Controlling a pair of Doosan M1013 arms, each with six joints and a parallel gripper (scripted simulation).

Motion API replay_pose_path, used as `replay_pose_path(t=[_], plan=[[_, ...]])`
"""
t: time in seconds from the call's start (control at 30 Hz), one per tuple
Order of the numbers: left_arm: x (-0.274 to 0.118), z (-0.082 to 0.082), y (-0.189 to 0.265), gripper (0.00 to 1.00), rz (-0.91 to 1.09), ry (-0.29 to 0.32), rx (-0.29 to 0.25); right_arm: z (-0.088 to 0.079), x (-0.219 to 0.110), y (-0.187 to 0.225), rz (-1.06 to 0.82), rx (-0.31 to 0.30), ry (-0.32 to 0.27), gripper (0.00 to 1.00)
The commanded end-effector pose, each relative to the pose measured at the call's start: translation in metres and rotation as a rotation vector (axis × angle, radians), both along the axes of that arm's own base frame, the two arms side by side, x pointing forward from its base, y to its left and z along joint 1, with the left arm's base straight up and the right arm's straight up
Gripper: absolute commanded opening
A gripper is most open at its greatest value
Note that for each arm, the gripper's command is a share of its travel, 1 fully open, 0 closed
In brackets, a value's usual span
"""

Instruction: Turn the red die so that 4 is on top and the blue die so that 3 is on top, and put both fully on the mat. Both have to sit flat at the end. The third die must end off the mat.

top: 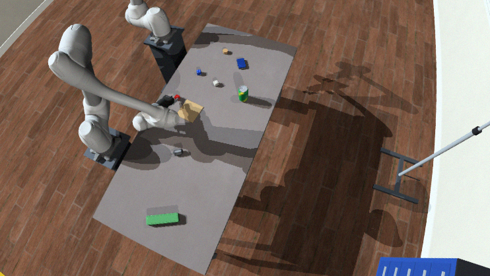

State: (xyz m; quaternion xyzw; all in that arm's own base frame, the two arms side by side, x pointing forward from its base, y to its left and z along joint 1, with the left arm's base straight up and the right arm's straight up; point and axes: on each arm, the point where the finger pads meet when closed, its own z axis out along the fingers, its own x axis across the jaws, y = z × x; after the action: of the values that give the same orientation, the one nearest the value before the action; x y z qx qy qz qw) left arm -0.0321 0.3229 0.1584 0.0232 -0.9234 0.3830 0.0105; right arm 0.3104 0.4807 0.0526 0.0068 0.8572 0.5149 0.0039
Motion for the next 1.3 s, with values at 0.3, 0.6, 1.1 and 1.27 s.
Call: replay_pose_path(t=[0.3, 0.6, 1.1, 1.27], plan=[[0.0, 0.0, 0.0, 1.0, 0.0, 0.0, 0.001, 0.043, 0.0, 0.0, 0.0, 0.0, 0.0, 0.87], [0.0, 0.0, 0.0, 1.0, 0.0, 0.0, 0.001, 0.053, 0.0, 0.0, 0.0, 0.0, 0.0, 0.87], [0.0, 0.0, 0.0, 1.0, 0.0, 0.0, 0.001, 0.051, -0.054, 0.03, 0.199, -0.134, 0.168, 0.87], [0.0, 0.0, 0.0, 1.0, 0.0, 0.0, 0.001, 0.047, -0.078, 0.034, 0.29, -0.279, 0.246, 0.87]])
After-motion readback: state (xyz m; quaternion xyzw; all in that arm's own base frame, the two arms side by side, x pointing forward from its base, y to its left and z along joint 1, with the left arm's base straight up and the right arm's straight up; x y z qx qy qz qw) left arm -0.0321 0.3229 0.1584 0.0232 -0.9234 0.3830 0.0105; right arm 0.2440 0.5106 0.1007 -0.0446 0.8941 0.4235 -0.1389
